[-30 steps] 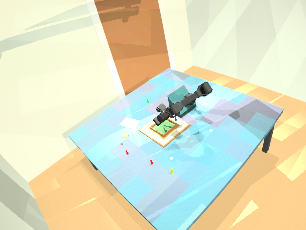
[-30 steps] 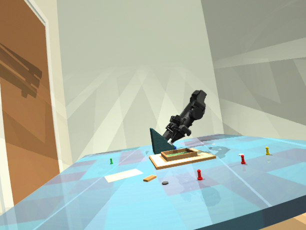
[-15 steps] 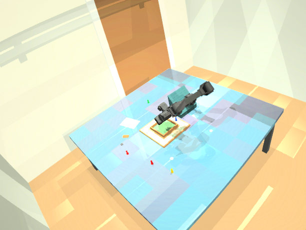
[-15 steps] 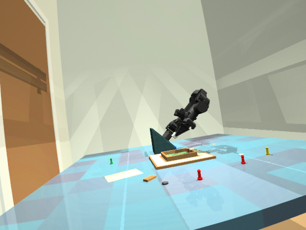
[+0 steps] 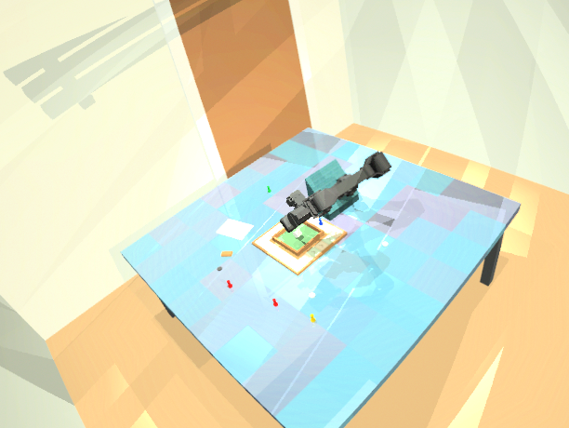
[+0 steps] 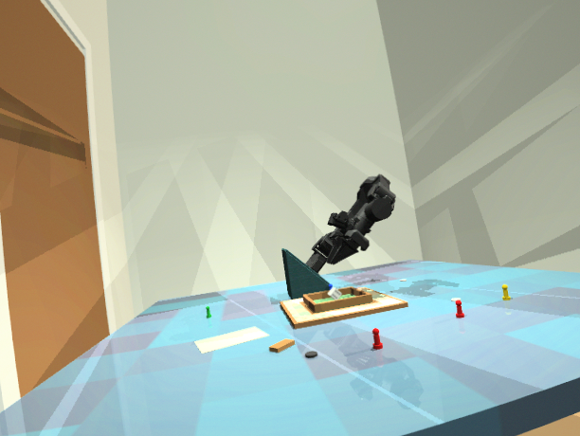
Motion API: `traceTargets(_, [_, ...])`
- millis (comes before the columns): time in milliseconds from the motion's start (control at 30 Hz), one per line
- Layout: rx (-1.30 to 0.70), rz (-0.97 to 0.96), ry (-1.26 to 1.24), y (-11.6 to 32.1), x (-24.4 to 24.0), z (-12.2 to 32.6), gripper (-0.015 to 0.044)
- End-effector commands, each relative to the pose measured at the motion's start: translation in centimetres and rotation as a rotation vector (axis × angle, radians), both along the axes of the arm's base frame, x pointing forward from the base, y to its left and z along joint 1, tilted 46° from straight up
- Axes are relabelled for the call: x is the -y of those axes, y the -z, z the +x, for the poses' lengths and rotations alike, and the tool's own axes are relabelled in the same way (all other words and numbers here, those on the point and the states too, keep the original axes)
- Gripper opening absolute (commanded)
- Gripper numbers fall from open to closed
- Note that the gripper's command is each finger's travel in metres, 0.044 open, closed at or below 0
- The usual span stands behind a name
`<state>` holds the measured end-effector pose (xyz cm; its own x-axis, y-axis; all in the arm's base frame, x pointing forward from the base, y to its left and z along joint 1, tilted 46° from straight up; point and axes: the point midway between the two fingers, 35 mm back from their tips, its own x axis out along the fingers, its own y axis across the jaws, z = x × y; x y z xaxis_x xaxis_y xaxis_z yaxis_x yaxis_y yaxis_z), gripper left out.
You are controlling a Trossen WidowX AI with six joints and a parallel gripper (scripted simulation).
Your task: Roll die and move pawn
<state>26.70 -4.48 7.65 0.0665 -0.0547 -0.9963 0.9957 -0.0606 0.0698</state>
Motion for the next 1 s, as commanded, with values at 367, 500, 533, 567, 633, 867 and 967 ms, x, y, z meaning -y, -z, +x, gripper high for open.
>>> traceTargets(367, [-0.077,0.422,-0.073,0.8,1.5,-0.7,0.044])
traceTargets(500, [0.018,0.786,-0.064,2.0,1.3,-0.2,0.044])
traceTargets(533, [0.04,0.828,-0.058,2.1,1.3,0.0,0.044])
traceTargets(567, [0.047,0.841,-0.055,2.1,1.3,0.0,0.044])
traceTargets(633, [-0.008,0.777,-0.046,2.6,1.4,-0.6,0.044])
traceTargets(867, [0.135,0.757,-0.421,2.6,0.6,-3.3,0.0282])
traceTargets(967, [0.236,0.73,-0.671,2.7,0.0,-5.1,0.0204])
